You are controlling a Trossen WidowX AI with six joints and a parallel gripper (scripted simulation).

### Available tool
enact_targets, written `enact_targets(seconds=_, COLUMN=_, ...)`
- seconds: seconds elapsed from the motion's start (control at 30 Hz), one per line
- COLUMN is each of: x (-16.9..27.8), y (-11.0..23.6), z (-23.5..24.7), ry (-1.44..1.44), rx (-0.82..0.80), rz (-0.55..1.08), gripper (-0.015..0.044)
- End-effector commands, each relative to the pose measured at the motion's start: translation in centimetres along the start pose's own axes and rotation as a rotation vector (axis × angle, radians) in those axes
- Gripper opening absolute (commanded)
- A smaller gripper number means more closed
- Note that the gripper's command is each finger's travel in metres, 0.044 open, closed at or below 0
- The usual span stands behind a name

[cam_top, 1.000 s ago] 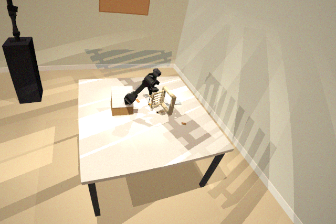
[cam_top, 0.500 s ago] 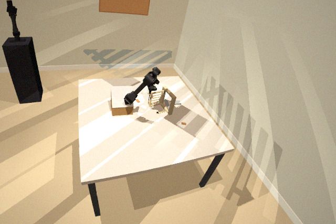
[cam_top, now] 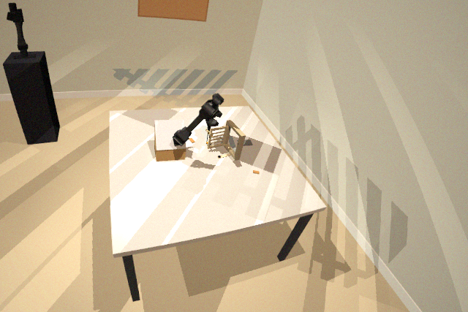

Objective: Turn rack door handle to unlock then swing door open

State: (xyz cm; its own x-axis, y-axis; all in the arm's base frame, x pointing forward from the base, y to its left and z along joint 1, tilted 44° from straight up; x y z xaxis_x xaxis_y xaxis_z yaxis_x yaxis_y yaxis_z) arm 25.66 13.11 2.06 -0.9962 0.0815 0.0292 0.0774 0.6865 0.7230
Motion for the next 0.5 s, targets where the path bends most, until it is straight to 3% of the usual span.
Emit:
enact_targets(seconds=0.0, x=-0.1, y=-0.1, z=-0.1, ry=-0.017, rx=-0.003, rz=0.007, gripper=0.0170)
enact_targets(seconds=0.17, x=-0.1, y=-0.1, z=-0.1, ry=-0.017, rx=-0.003, rz=0.007, gripper=0.0284)
enact_targets(seconds=0.47, x=-0.2, y=1.0, z=0.0, ry=-0.016, rx=-0.004, rz=0.007, gripper=0.0284)
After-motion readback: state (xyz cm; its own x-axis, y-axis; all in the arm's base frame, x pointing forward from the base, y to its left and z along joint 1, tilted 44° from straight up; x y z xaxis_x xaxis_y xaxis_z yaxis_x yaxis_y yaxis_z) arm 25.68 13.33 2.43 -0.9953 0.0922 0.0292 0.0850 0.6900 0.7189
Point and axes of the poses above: the point midway between the two fingers, 35 mm back from their tips, its own y axis back along the fingers, its own z axis across the jaws, x = y × z, the point moved 7 cm from there along y, back along the fingers
